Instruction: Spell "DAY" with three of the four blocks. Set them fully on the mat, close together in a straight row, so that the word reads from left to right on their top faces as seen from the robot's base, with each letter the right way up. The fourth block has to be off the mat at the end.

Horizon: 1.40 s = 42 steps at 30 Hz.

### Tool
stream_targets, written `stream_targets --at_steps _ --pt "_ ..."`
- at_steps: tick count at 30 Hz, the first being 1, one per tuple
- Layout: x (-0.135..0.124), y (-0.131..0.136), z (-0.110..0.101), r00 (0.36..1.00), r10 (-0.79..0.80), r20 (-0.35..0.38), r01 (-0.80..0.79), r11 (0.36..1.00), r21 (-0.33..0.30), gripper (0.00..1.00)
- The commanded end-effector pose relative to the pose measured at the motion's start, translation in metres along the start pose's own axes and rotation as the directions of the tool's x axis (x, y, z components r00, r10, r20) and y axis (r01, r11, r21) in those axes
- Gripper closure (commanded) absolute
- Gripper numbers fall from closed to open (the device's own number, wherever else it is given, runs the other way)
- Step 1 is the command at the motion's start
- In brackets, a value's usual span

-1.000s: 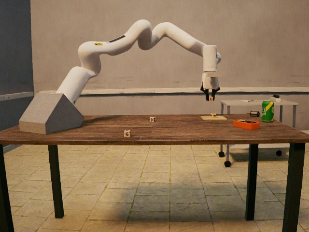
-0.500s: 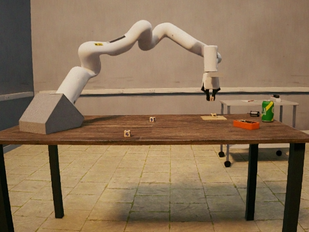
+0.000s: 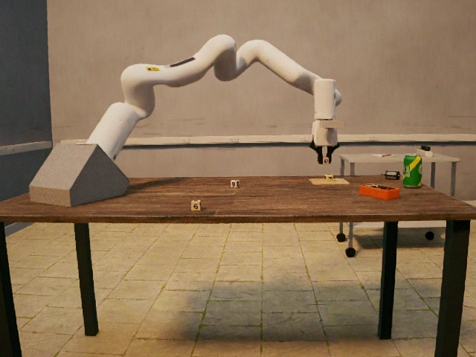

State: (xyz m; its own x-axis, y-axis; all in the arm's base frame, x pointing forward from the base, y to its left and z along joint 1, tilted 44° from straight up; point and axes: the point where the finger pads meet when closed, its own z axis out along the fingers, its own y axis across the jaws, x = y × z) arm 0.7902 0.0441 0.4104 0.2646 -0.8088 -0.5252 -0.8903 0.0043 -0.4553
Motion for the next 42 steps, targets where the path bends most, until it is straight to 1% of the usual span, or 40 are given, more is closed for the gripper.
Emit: stream_targets --at_steps 1,2,4,10,14,42 --pt "0.0 -0.002 0.024 1.0 -0.001 0.0 0.001 1.0 0.002 0.77" --pt "0.0 -0.002 0.028 1.0 -0.001 0.0 0.001 1.0 0.002 0.77" --pt "0.0 -0.002 0.028 1.0 -0.001 0.0 0.001 1.0 0.002 0.77" --pt "0.0 -0.002 0.05 1.0 -0.001 0.0 0.001 1.0 0.002 0.77" --pt "0.0 -0.002 0.058 1.0 -0.001 0.0 0.001 1.0 0.002 0.77" --pt "0.0 -0.002 0.059 1.0 -0.001 0.0 0.001 1.0 0.002 0.77"
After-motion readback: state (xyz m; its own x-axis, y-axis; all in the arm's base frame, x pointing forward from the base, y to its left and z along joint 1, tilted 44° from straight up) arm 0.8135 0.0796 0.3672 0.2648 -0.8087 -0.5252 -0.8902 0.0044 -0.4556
